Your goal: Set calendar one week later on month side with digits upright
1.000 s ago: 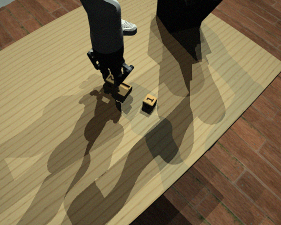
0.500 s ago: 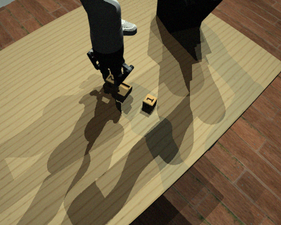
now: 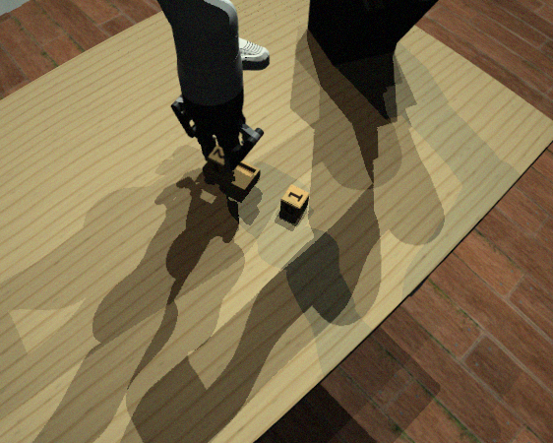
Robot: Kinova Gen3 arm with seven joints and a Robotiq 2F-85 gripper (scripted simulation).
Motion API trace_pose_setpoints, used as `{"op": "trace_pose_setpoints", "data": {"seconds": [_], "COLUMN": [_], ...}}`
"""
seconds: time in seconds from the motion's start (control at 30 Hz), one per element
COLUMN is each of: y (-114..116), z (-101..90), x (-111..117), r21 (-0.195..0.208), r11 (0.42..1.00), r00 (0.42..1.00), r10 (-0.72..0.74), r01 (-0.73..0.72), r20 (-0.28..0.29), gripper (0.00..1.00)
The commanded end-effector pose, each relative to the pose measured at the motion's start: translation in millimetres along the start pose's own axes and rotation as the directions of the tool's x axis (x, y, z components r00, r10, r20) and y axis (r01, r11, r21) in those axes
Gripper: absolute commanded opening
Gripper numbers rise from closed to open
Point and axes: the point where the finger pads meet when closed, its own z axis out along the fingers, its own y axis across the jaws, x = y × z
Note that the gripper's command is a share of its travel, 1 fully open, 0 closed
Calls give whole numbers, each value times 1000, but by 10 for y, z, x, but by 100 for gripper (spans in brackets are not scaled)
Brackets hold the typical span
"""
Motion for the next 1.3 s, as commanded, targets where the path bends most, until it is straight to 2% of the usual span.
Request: {"op": "trace_pose_setpoints", "data": {"seconds": [0.0, 0.5, 0.63, 0.7, 0.73, 0.87, 1.0, 1.27], "y": [-3, -3, -3, -3, -3, -3, -3, -3], "z": [-4, -4, -4, -4, -4, -4, -4, -4], "x": [-3, -3, -3, -3, -3, -3, -3, -3], "r21": [1, 1, 1, 1, 1, 1, 1, 1], "r11": [1000, 1000, 1000, 1000, 1000, 1000, 1000, 1000], "r00": [1000, 1000, 1000, 1000, 1000, 1000, 1000, 1000], "r10": [0, 0, 0, 0, 0, 0, 0, 0], "r01": [0, 0, 0, 0, 0, 0, 0, 0], "r20": [1, 1, 1, 1, 1, 1, 1, 1], "gripper": [26, 26, 34, 34, 38, 38, 46, 46]}}
